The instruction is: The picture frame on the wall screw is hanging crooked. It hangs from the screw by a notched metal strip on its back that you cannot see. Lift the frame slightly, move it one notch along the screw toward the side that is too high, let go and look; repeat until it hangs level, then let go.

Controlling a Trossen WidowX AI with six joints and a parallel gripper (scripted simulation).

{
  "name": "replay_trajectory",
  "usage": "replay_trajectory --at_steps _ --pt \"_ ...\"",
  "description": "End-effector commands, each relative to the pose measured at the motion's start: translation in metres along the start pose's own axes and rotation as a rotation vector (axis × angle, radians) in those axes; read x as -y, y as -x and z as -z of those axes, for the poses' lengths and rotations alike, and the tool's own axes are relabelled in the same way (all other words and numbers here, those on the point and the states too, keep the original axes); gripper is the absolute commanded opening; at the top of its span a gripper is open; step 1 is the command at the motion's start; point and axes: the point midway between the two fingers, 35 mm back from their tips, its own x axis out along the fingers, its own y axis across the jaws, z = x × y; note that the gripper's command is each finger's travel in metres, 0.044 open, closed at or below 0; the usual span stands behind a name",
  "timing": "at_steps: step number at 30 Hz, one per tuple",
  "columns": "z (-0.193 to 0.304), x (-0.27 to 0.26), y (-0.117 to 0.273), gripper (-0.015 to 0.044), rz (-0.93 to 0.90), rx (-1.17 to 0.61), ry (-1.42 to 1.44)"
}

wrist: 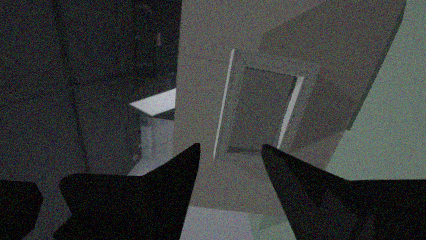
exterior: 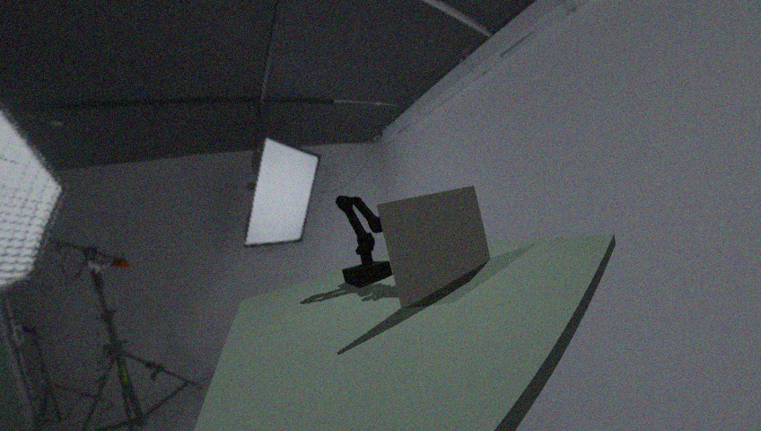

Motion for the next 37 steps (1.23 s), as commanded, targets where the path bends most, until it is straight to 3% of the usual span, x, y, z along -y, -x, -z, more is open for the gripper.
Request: replay_trajectory --at_steps 1,13,37 --pt "0.001 -0.013 0.016 0.0260 -0.009 0.001 -0.008" --pt "-0.013 -0.031 0.079 0.0260 -0.004 0.005 0.005" --pt "-0.014 -0.031 0.080 0.0260 -0.004 0.005 0.005"
